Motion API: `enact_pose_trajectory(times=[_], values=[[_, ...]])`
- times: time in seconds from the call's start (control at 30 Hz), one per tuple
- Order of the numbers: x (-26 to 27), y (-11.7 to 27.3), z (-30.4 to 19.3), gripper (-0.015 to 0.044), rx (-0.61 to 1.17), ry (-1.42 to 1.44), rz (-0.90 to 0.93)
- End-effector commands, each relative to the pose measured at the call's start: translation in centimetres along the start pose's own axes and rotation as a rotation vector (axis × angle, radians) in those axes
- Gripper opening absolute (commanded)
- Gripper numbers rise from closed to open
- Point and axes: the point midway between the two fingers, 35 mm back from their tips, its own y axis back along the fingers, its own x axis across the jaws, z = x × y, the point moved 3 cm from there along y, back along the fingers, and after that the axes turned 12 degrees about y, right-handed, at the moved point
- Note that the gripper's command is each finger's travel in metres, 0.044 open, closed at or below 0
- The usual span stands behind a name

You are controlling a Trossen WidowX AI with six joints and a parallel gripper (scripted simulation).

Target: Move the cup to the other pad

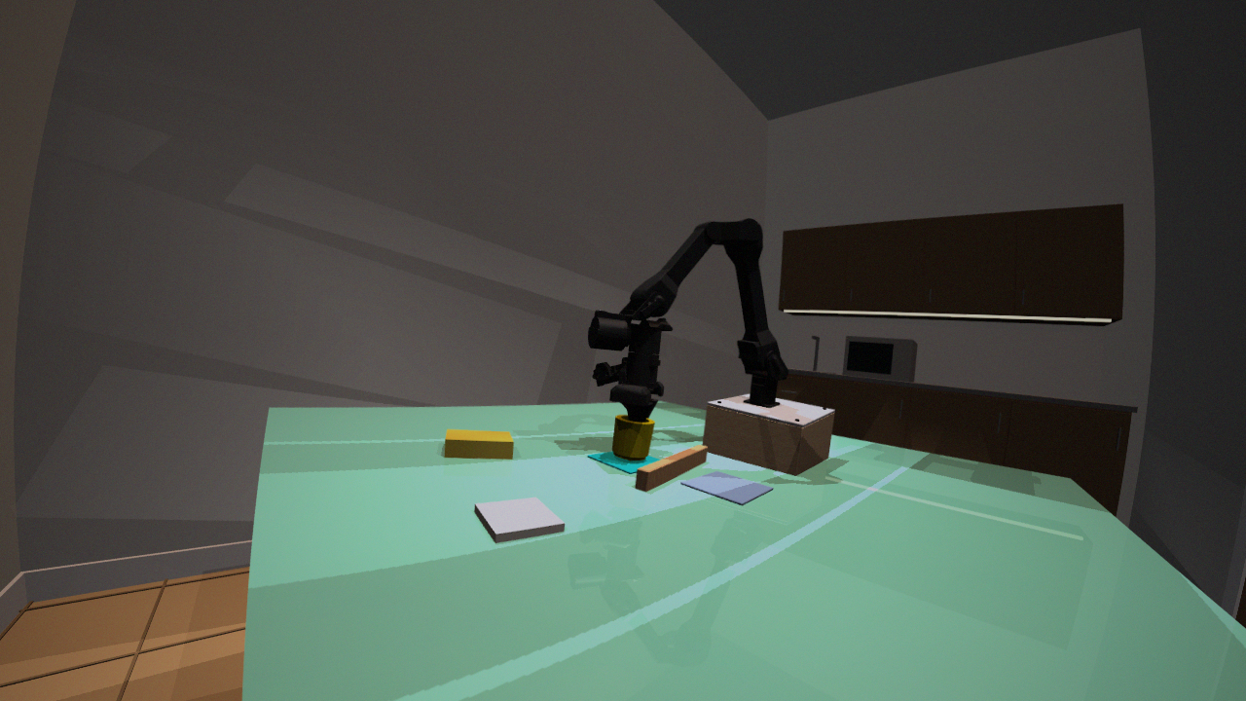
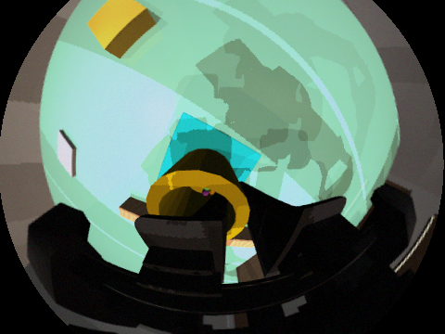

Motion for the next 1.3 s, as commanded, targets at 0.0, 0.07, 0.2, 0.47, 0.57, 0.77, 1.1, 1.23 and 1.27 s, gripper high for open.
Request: enact_pose_trajectory(times=[0.0,0.07,0.2,0.47,0.57,0.77,1.1,1.23,1.27], values=[[0.0,0.0,0.0,0.0000,0.000,0.000,0.000],[0.0,0.0,0.0,0.0026,0.000,0.000,0.000],[0.0,0.0,0.0,0.0131,0.000,0.000,0.000],[0.0,0.2,0.0,0.0147,0.000,0.000,0.000],[0.0,0.6,0.0,0.0147,0.000,0.000,0.000],[0.0,1.5,0.1,0.0147,0.000,0.001,0.001],[0.0,3.1,0.1,0.0147,0.000,0.001,0.002],[0.0,3.8,0.1,0.0147,-0.001,0.002,0.002],[0.0,3.9,0.1,0.0147,-0.001,0.002,0.003]])
